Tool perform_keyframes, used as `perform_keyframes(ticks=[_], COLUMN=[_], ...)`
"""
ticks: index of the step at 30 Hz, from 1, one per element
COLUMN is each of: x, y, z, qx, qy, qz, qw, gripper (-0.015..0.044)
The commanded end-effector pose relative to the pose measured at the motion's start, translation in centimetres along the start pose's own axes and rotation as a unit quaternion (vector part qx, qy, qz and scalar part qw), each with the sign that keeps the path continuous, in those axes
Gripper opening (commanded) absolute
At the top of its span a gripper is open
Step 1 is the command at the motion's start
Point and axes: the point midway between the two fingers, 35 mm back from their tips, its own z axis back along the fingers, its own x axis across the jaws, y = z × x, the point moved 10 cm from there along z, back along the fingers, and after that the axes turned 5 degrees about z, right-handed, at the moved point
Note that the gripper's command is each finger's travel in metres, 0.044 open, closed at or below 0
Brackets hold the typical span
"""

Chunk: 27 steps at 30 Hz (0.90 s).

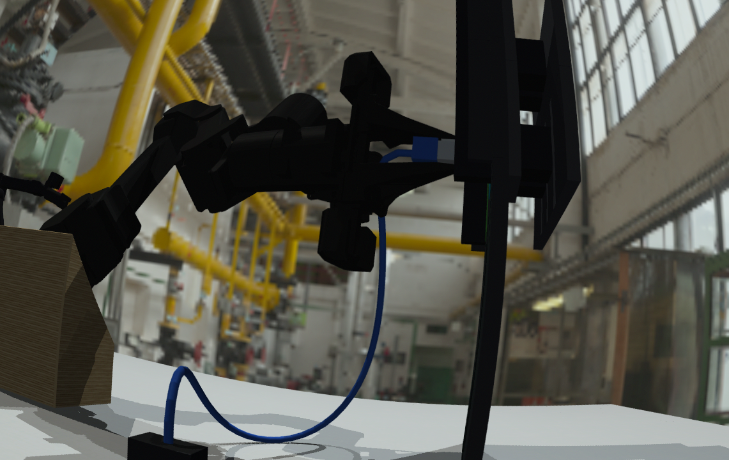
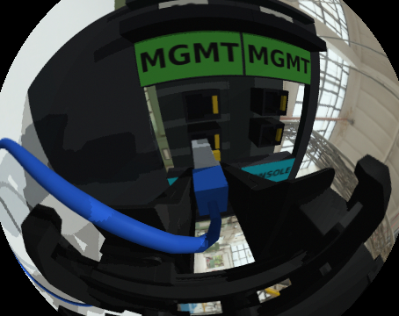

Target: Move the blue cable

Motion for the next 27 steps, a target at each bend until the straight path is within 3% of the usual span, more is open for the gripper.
perform_keyframes(ticks=[1,27], x=[-0.26,-0.25], y=[-0.14,-0.27], z=[-0.31,-0.96], qx=[0.000,0.000], qy=[0.007,0.008], qz=[-0.003,-0.003], qw=[1.000,1.000], gripper=[0.0000,0.0000])
